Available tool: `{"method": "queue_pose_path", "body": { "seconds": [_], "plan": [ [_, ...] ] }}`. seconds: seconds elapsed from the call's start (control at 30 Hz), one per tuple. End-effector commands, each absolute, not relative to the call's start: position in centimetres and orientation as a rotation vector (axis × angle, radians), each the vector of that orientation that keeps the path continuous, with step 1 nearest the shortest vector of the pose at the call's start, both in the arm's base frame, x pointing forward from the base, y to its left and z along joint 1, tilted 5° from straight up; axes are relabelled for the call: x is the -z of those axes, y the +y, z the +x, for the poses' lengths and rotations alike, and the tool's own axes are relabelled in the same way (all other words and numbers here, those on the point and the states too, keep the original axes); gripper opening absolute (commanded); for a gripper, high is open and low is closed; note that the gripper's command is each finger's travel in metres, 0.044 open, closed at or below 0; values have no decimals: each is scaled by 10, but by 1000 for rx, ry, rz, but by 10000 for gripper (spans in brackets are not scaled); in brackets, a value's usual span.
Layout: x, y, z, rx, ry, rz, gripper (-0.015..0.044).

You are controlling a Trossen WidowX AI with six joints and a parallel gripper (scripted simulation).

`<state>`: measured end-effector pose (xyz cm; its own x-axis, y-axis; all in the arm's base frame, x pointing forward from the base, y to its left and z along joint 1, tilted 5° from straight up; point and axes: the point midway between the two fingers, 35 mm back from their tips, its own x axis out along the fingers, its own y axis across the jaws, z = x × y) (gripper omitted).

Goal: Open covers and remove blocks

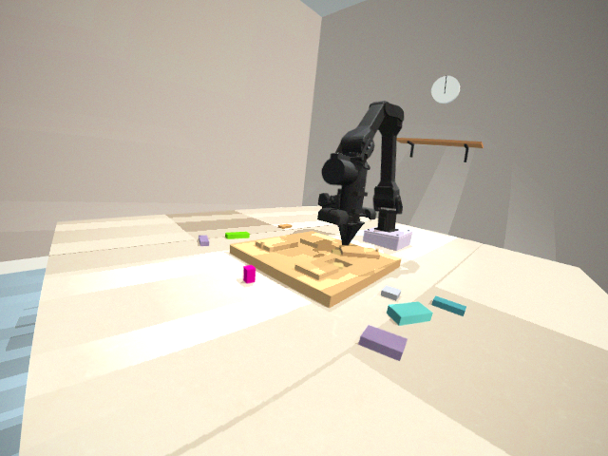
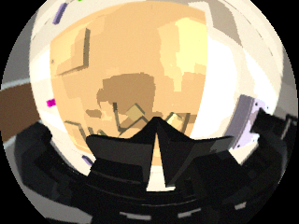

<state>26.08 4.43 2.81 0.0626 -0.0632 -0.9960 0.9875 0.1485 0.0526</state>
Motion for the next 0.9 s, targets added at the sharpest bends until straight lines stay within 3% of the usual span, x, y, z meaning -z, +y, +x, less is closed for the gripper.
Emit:
{"method": "queue_pose_path", "body": {
  "seconds": [0.0,0.87],
  "plan": [
    [-27,46,265,1096,1183,1079,0],
    [-28,65,288,1095,1183,1081,0]
  ]
}}
